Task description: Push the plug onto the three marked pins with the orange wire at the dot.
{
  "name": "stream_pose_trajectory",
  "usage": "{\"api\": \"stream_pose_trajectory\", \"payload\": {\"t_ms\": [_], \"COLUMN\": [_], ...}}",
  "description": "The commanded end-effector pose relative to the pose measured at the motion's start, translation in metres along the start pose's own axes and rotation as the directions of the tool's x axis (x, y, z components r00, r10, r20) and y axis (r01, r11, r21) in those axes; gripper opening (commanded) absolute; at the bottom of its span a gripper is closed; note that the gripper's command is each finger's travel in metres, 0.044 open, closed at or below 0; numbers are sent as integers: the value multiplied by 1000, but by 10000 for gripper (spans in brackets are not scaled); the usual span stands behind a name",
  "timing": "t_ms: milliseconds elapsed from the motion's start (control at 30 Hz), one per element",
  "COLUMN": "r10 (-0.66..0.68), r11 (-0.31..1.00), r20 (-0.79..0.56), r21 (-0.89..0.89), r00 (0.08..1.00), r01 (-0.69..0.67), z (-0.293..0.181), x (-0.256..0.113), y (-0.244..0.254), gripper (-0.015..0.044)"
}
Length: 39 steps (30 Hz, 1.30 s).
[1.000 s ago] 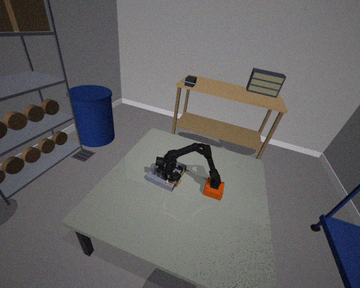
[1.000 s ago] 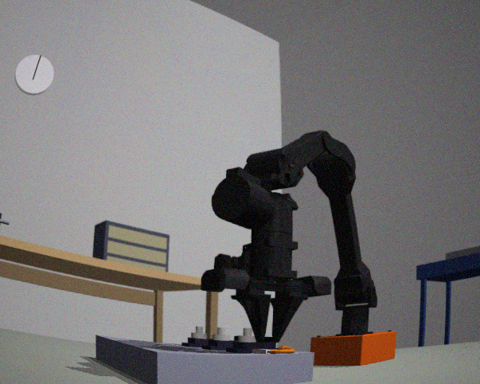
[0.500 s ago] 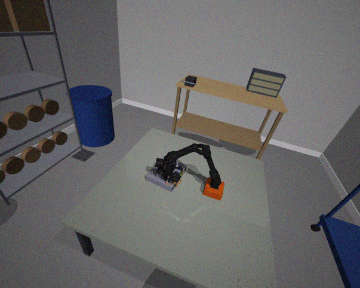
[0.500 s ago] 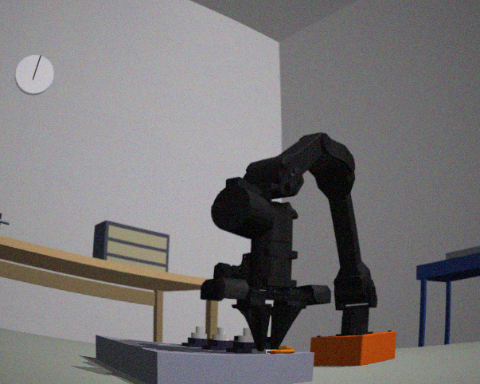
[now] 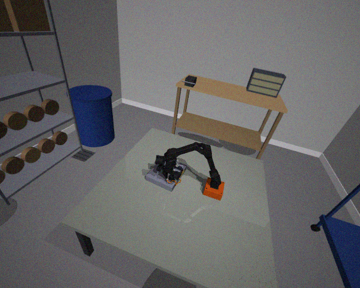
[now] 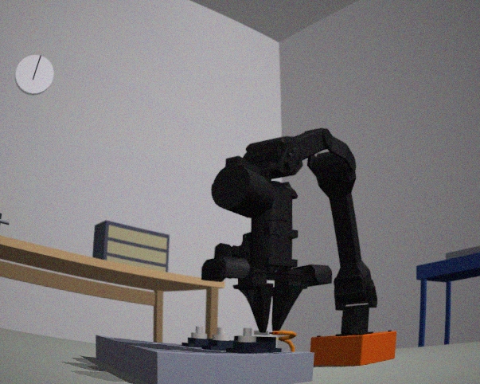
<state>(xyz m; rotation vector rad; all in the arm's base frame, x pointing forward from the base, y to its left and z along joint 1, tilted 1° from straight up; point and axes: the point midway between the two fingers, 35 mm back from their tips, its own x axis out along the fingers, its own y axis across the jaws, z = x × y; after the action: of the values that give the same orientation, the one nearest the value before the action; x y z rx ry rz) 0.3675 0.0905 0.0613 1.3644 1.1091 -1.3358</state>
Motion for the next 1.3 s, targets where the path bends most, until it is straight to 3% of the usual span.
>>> {"api": "stream_pose_trajectory", "payload": {"t_ms": [0,233,633,1267], "r10": [19,19,17,14], "r11": [1000,999,920,558], "r20": [-11,-11,-9,-5], "r21": [2,-47,-392,-830], "r00": [1000,1000,1000,1000], "r01": [-19,-20,-19,-12], "z": [-1,4,36,81], "x": [-27,-28,-35,-36], "y": [1,-2,-28,-77], "gripper": [0,0,0,0]}}
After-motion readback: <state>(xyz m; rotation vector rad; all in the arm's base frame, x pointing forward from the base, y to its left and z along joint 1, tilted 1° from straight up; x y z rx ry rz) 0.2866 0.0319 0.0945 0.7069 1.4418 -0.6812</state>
